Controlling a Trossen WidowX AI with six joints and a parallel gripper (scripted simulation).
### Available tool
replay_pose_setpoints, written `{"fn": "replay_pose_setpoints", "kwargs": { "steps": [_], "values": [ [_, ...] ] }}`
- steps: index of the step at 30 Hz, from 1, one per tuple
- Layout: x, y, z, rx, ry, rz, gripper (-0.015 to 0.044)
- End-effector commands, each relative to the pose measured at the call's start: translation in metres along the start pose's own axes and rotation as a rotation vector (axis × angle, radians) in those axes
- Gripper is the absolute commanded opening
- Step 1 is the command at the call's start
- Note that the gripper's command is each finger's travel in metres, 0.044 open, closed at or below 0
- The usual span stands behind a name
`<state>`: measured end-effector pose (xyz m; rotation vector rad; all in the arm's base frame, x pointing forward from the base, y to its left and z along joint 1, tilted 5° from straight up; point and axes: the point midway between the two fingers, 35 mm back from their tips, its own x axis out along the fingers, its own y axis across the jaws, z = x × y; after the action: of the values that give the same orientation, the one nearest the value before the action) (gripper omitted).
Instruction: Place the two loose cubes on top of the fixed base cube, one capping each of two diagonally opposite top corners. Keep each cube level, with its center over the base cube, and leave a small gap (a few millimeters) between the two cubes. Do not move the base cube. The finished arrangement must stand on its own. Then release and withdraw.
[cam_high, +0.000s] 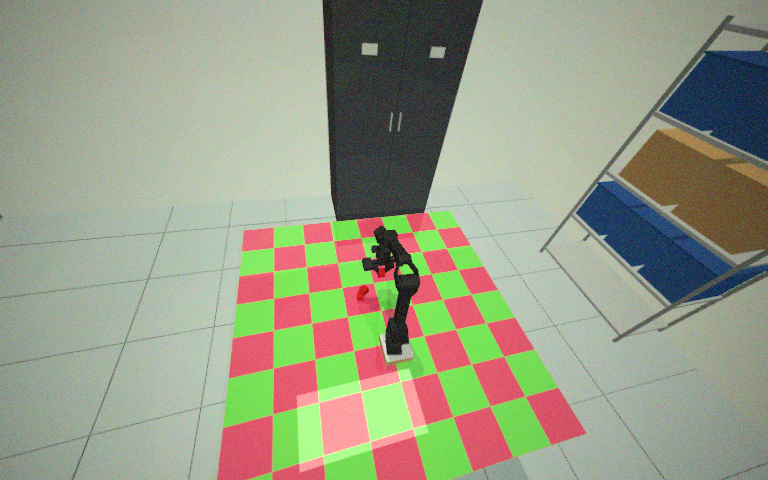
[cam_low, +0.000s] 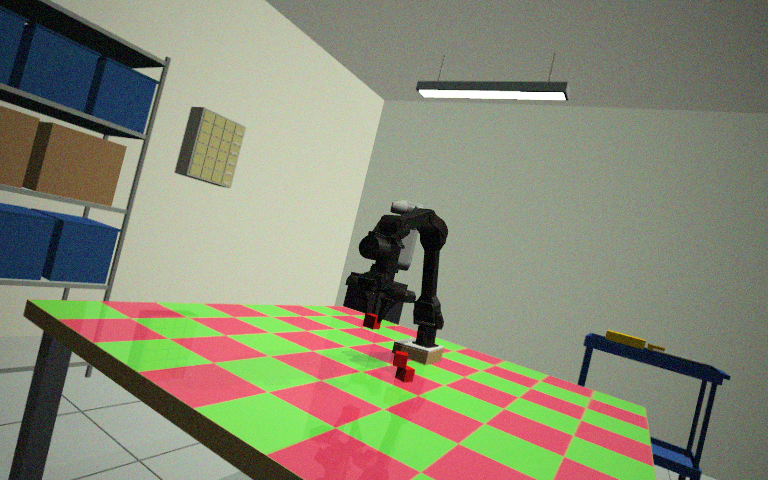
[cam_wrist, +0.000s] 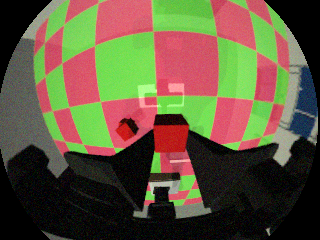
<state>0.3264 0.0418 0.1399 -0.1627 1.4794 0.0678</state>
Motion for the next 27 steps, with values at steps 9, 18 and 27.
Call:
{"fn": "replay_pose_setpoints", "kwargs": {
  "steps": [9,18,27],
  "values": [
    [0.003,0.037,-0.010,0.308,0.005,0.001,0.0105],
    [0.006,0.062,-0.019,0.539,0.007,0.003,0.0105],
    [0.008,0.085,-0.031,0.769,0.009,0.003,0.0105]
  ]
}}
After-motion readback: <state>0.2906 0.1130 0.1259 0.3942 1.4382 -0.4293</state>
